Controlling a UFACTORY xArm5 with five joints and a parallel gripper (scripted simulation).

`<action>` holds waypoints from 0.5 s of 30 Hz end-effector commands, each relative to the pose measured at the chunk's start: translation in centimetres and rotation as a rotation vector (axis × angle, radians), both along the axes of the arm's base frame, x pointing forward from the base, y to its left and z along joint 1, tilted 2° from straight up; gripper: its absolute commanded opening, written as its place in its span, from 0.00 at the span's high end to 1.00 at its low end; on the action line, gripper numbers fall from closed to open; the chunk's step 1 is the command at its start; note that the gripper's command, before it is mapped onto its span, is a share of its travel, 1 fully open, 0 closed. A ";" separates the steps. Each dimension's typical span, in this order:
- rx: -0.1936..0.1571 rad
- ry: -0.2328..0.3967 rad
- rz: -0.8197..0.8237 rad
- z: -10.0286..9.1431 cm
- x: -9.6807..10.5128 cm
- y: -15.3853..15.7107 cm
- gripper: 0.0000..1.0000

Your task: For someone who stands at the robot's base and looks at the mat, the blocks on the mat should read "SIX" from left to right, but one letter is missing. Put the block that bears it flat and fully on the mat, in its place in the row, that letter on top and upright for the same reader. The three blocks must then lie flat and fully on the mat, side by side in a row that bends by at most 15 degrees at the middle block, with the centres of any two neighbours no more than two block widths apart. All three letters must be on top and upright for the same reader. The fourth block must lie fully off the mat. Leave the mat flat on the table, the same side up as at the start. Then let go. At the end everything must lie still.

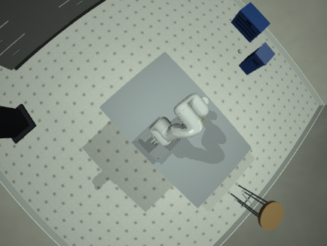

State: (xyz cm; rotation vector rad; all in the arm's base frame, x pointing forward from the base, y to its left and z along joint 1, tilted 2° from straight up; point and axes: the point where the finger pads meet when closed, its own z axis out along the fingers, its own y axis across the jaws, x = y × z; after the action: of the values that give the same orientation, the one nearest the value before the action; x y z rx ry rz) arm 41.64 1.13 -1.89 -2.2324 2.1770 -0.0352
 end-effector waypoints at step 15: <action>0.000 -0.003 0.000 -1.1 0.3 0.0 0.73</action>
State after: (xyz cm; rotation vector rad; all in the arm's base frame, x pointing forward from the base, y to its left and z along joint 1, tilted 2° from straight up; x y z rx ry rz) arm 41.79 1.14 -3.08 -2.2321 2.1767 -0.0358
